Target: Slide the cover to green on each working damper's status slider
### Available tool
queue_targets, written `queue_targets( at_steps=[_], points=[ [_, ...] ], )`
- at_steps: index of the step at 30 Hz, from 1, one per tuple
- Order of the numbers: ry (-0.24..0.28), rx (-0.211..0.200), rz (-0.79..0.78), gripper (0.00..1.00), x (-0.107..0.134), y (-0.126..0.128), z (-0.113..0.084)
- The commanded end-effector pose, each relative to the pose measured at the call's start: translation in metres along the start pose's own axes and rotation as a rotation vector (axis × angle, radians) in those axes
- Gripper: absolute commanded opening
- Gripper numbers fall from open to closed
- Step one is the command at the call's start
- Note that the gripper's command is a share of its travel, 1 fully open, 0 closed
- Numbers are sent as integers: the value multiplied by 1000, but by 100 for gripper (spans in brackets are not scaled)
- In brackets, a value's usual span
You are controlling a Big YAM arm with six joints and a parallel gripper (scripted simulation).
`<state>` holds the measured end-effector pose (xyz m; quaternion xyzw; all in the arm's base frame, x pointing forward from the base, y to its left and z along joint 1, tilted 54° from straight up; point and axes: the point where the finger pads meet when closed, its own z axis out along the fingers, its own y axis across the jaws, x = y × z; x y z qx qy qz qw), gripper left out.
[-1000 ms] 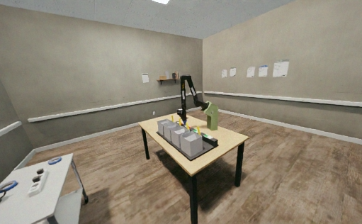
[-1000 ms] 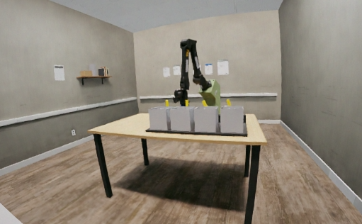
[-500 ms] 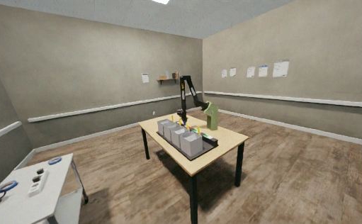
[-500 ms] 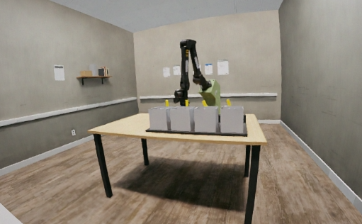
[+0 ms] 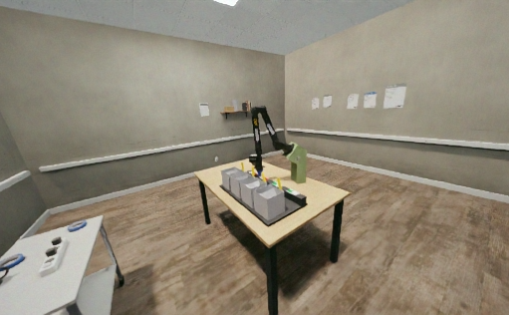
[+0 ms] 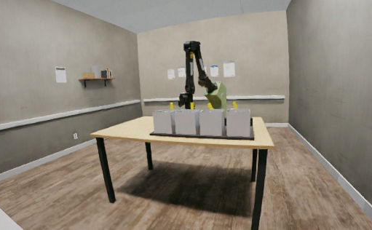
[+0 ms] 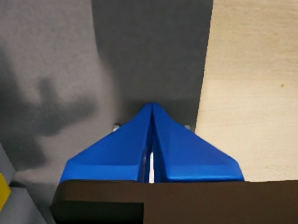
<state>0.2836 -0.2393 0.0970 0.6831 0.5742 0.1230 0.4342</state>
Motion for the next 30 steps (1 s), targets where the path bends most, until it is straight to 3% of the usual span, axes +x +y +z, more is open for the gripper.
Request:
queue_targets(
  at_steps=[1, 30],
  points=[
    [4, -4, 2, 0, 3, 2, 3],
    [0, -12, 0, 0, 2, 5, 1]
  ],
)
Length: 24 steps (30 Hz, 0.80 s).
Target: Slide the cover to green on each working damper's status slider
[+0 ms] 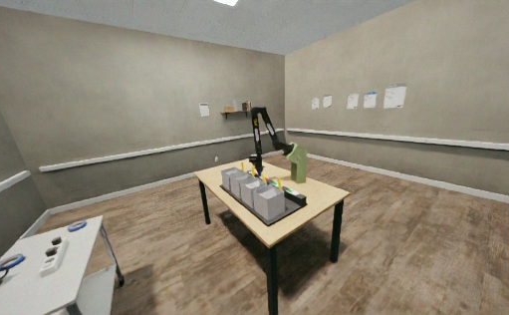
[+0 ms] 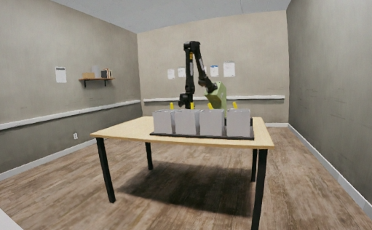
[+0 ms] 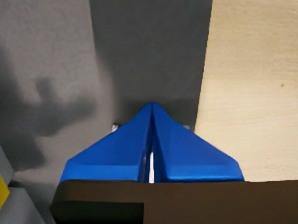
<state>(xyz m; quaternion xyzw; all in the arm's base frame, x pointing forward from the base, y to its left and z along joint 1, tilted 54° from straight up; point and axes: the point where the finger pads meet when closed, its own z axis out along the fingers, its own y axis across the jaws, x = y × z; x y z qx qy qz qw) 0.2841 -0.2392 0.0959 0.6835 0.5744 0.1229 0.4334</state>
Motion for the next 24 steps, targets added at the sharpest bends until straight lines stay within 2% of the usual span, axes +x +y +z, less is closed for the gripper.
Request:
queue_targets(
  at_steps=[1, 24],
  points=[
    [-1, -14, 0, 0, 2, 6, 0],
    [-1, -14, 2, 0, 7, 3, -2]
  ],
)
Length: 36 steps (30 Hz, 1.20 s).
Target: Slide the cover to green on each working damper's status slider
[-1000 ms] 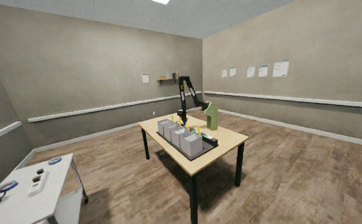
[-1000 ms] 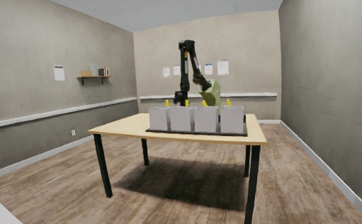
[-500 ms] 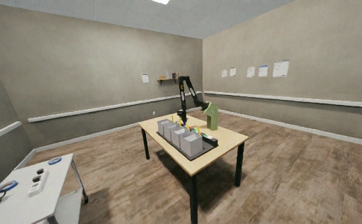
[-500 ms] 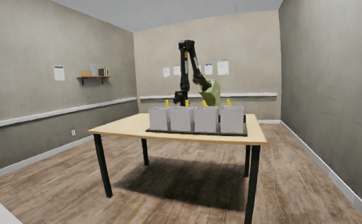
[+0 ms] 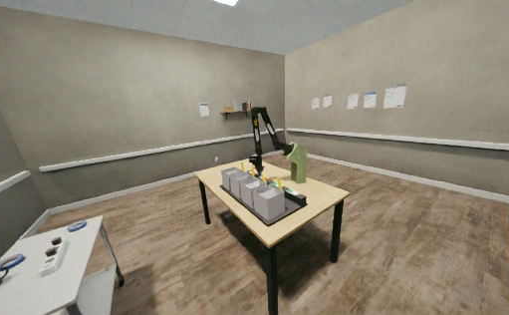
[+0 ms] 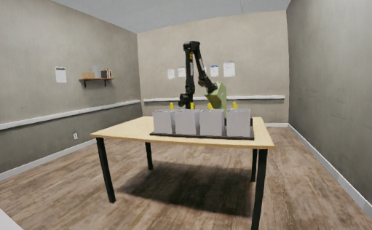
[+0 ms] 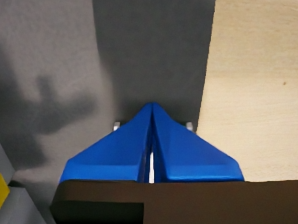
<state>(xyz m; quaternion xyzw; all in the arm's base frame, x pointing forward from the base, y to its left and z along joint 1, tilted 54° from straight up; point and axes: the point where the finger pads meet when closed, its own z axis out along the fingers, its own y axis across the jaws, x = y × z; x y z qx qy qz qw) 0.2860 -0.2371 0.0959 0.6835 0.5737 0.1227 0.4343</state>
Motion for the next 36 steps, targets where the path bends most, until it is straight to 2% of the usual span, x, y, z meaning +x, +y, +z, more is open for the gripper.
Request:
queue_targets(
  at_steps=[1, 36],
  points=[
    [0, -14, 2, 0, 5, 2, -2],
    [3, -15, 3, 0, 20, 2, -3]
  ],
)
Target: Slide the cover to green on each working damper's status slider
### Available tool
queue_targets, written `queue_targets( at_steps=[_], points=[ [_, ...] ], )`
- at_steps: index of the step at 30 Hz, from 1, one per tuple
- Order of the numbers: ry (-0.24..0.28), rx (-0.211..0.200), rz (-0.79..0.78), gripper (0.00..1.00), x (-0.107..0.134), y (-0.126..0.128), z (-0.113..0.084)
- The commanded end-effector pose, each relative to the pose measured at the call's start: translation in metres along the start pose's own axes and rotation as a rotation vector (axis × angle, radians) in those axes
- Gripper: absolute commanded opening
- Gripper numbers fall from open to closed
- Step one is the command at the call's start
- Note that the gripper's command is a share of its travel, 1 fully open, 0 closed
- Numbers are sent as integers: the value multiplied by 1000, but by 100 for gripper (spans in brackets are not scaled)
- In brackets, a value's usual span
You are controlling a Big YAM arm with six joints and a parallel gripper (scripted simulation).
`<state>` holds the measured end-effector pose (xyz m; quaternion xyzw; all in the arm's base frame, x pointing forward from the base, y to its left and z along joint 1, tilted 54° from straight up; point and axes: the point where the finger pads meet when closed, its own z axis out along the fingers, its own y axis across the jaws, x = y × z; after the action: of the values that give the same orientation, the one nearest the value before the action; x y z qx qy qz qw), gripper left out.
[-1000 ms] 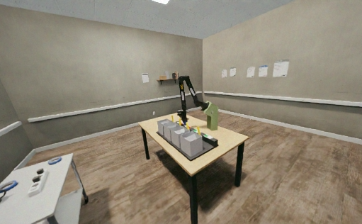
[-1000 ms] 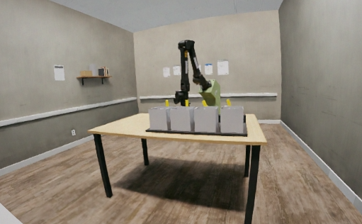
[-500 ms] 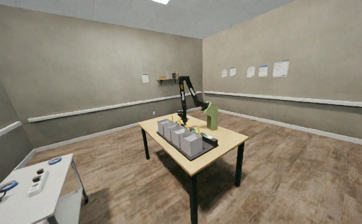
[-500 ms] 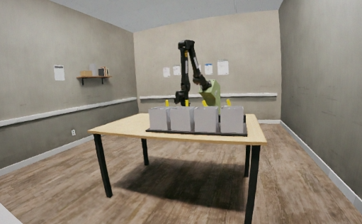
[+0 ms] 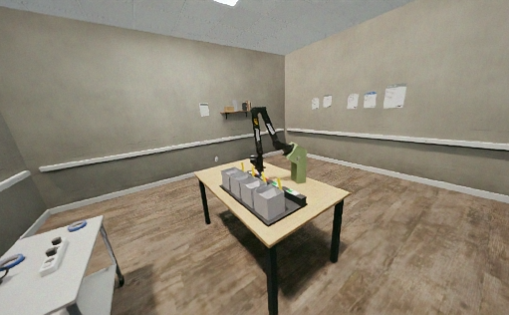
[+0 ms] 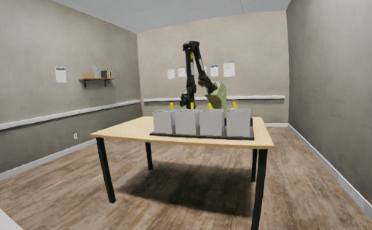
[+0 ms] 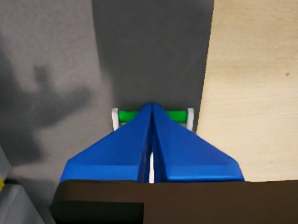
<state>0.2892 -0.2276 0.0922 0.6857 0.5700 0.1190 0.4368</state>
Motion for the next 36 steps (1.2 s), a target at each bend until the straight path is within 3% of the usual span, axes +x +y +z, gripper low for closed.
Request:
queue_targets(
  at_steps=[1, 36],
  points=[
    [14, -17, -1, 0, 10, 2, -3],
    [19, -10, 0, 0, 30, -1, -2]
  ],
)
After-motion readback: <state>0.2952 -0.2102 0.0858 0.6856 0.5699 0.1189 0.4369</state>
